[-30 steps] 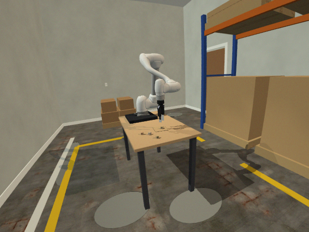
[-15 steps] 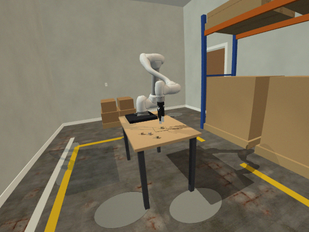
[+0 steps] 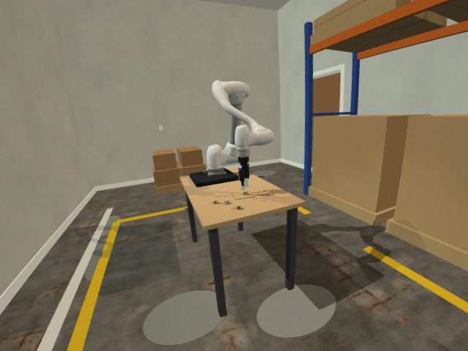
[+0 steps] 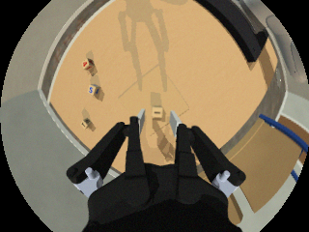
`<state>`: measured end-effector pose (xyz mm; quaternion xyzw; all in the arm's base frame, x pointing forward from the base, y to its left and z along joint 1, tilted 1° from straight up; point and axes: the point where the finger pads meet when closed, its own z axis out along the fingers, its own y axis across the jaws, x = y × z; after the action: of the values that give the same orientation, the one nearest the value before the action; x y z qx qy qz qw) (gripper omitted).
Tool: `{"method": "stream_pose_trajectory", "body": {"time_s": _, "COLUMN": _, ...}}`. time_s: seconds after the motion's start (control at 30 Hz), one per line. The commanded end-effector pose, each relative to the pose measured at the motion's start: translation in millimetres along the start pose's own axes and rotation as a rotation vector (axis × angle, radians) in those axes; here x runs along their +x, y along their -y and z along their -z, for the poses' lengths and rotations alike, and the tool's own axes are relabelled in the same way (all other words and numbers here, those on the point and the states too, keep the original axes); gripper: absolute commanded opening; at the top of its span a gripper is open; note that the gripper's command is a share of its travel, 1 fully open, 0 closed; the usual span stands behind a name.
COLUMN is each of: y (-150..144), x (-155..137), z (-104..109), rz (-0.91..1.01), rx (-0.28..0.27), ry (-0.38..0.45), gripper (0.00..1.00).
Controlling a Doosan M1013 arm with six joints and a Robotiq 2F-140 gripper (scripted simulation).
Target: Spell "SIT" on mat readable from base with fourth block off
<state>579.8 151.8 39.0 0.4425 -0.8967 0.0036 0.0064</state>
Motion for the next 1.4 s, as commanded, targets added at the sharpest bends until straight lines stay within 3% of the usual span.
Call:
{"method": "stream_pose_trajectory", "body": {"time_s": 0.0, "y": 0.0, "x": 0.0, "z": -2.8, "rz": 0.0, "rx": 0.0, "ry": 0.0, "gripper": 0.37}}
{"method": "stream_pose_trajectory", "body": {"time_s": 1.0, "y": 0.0, "x": 0.0, "z": -11.0, "rz": 0.0, "rx": 0.0, "ry": 0.0, "gripper": 0.37}}
{"method": "stream_pose_trajectory", "body": {"time_s": 1.37, "y": 0.0, "x": 0.0, "z": -28.4, "rz": 0.0, "rx": 0.0, "ry": 0.0, "gripper": 0.37}}
